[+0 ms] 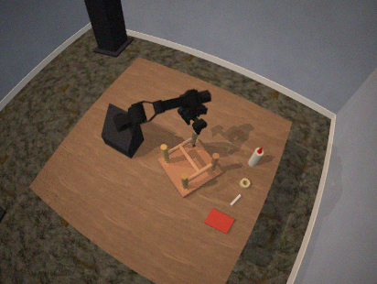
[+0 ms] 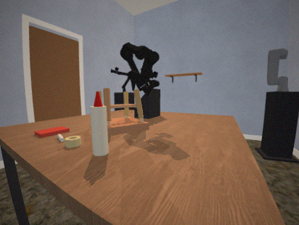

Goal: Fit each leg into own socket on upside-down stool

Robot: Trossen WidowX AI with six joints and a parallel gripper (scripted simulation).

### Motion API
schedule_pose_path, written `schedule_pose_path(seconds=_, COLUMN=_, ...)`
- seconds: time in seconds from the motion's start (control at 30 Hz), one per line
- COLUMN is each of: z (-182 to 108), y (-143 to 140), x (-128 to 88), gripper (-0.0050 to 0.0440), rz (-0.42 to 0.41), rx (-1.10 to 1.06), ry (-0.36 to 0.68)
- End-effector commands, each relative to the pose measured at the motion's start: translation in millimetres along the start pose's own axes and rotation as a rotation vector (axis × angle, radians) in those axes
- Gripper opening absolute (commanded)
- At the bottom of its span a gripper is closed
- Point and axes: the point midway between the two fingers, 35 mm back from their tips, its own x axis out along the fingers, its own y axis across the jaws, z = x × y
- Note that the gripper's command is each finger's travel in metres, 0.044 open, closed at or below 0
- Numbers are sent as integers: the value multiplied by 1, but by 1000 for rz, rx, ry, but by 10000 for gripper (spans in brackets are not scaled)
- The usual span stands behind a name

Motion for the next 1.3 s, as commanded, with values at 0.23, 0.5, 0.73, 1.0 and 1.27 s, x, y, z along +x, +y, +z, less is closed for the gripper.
schedule_pose_path(seconds=0.23, z=1, y=14, x=1, gripper=440, rz=40, rx=-24, ry=-3)
schedule_pose_path(seconds=0.5, z=1, y=14, x=1, gripper=440, rz=40, rx=-24, ry=-3)
schedule_pose_path(seconds=0.73, z=1, y=14, x=1, gripper=440, rz=40, rx=-24, ry=-3)
schedule_pose_path(seconds=1.0, z=1, y=14, x=1, gripper=440, rz=40, rx=-24, ry=-3)
schedule_pose_path(seconds=1.27, z=1, y=-4, x=2, gripper=440, rz=10, rx=-6, ry=-1)
